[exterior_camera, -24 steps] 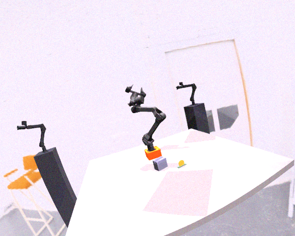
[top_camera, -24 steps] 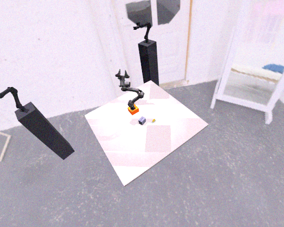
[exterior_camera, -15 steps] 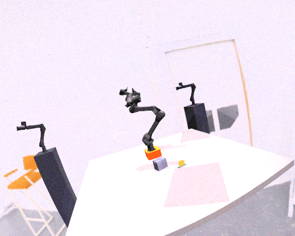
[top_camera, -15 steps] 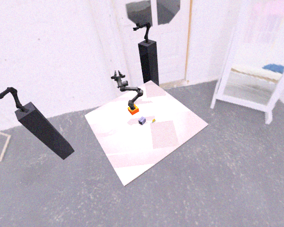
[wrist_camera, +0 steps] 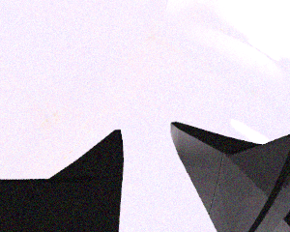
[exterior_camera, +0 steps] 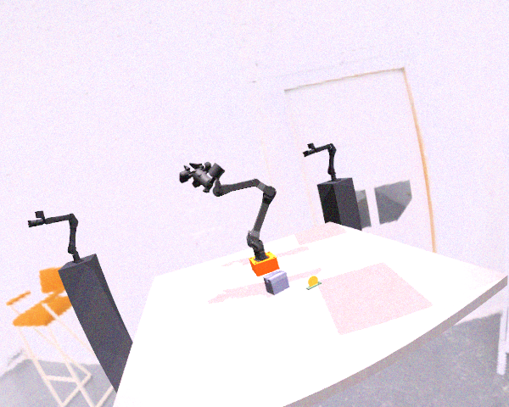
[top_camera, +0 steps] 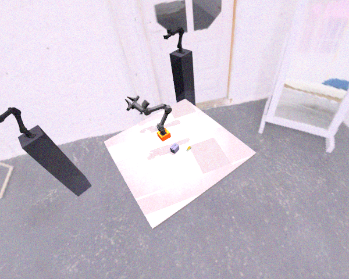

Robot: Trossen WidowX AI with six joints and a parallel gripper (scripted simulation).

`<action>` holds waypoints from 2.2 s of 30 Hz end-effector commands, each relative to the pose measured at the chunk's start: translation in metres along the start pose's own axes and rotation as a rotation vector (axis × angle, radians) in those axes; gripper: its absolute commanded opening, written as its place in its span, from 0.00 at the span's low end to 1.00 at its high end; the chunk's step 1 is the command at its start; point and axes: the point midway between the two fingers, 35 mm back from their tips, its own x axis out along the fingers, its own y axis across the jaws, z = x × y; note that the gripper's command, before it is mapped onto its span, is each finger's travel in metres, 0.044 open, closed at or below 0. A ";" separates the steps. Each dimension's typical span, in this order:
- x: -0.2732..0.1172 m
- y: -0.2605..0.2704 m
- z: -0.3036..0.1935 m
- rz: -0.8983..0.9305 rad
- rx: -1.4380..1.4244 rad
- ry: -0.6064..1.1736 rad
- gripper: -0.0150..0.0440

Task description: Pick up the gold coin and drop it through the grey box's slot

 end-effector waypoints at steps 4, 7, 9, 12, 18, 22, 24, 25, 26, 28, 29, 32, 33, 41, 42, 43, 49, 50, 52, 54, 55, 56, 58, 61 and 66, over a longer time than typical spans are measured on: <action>-0.016 -0.090 0.000 -0.307 -0.051 -0.042 0.53; -0.035 -0.132 -0.002 -0.461 -0.081 -0.049 0.53; -0.052 -0.159 -0.005 -0.566 -0.104 -0.045 0.53; -0.082 -0.197 -0.011 -0.725 -0.139 -0.029 0.53; -0.159 -0.259 -0.028 -1.043 -0.214 0.038 0.53; -0.221 -0.288 -0.043 -1.256 -0.267 0.109 0.53; -0.254 -0.298 -0.051 -1.360 -0.295 0.153 0.53; -0.271 -0.302 -0.055 -1.412 -0.309 0.177 0.53; -0.288 -0.305 -0.059 -1.463 -0.324 0.203 0.53; -0.323 -0.309 -0.066 -1.564 -0.354 0.256 0.53; -0.340 -0.310 -0.069 -1.614 -0.369 0.284 0.53; -0.393 -0.307 -0.078 -1.760 -0.416 0.377 0.53; -0.411 -0.304 -0.081 -1.807 -0.433 0.410 0.53; -0.542 -0.254 -0.098 -2.147 -0.553 0.716 0.53; -0.556 -0.245 -0.099 -2.184 -0.568 0.759 0.53; -0.571 -0.235 -0.099 -2.221 -0.584 0.803 0.53; -0.647 -0.165 -0.094 -2.424 -0.709 1.088 0.53; -0.658 -0.151 -0.091 -2.454 -0.736 1.139 0.53; -0.678 -0.124 -0.085 -2.509 -0.794 1.246 0.53; -0.695 -0.096 -0.078 -2.557 -0.856 1.355 0.53; -0.702 -0.082 -0.073 -2.577 -0.889 1.412 0.53; -0.708 -0.067 -0.069 -2.596 -0.923 1.469 0.53; -0.721 -0.036 -0.058 -2.628 -1.006 1.596 0.53; -0.733 0.011 -0.039 -2.653 -1.148 1.796 0.53; -0.737 0.048 -0.023 -2.648 -1.278 1.961 0.53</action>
